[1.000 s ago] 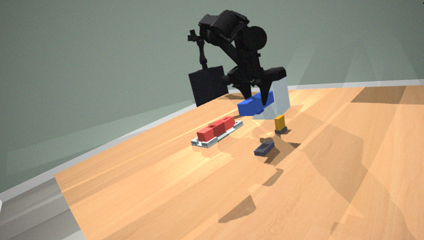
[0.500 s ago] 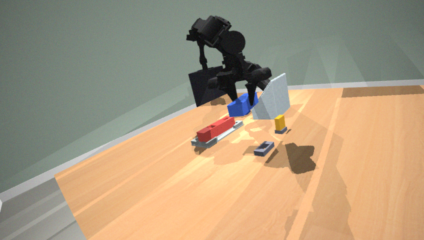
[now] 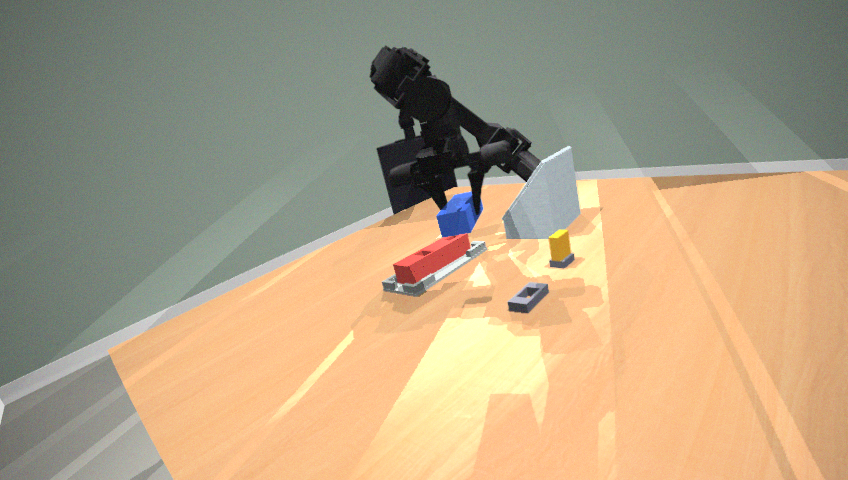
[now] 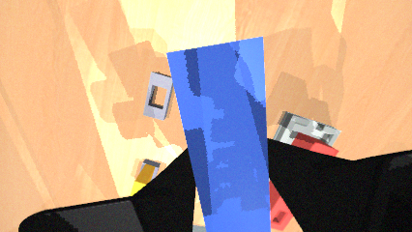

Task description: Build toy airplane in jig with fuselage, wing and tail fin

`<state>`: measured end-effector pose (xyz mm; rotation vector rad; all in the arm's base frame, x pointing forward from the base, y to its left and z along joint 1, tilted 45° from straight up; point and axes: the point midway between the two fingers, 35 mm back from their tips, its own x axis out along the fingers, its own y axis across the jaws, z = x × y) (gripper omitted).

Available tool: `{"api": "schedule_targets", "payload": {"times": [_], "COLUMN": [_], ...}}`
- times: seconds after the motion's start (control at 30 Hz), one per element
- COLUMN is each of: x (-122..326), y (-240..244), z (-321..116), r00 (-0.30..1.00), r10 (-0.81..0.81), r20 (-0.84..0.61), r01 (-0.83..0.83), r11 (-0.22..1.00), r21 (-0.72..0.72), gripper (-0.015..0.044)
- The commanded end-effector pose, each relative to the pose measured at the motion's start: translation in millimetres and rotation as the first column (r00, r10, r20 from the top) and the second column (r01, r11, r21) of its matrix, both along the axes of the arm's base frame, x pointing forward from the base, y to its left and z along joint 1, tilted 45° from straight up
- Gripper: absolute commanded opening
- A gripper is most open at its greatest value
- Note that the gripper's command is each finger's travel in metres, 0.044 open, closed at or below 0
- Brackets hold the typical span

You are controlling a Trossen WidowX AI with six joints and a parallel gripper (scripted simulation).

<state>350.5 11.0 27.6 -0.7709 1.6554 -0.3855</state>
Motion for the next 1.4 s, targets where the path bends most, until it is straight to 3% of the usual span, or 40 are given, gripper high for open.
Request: {"api": "schedule_targets", "payload": {"times": [0.0, 0.67, 1.37], "x": [-3, -25, -62], "y": [-10, -61, -109], "z": [8, 43, 74], "r00": [0.998, 0.917, 0.714], "r10": [0.053, 0.302, 0.525], "r20": [-0.042, -0.259, -0.464], "r01": [-0.053, -0.295, -0.507], "r11": [0.999, 0.953, 0.844], "r21": [0.005, 0.066, 0.174], "gripper": [0.0, 0.0, 0.0]}}
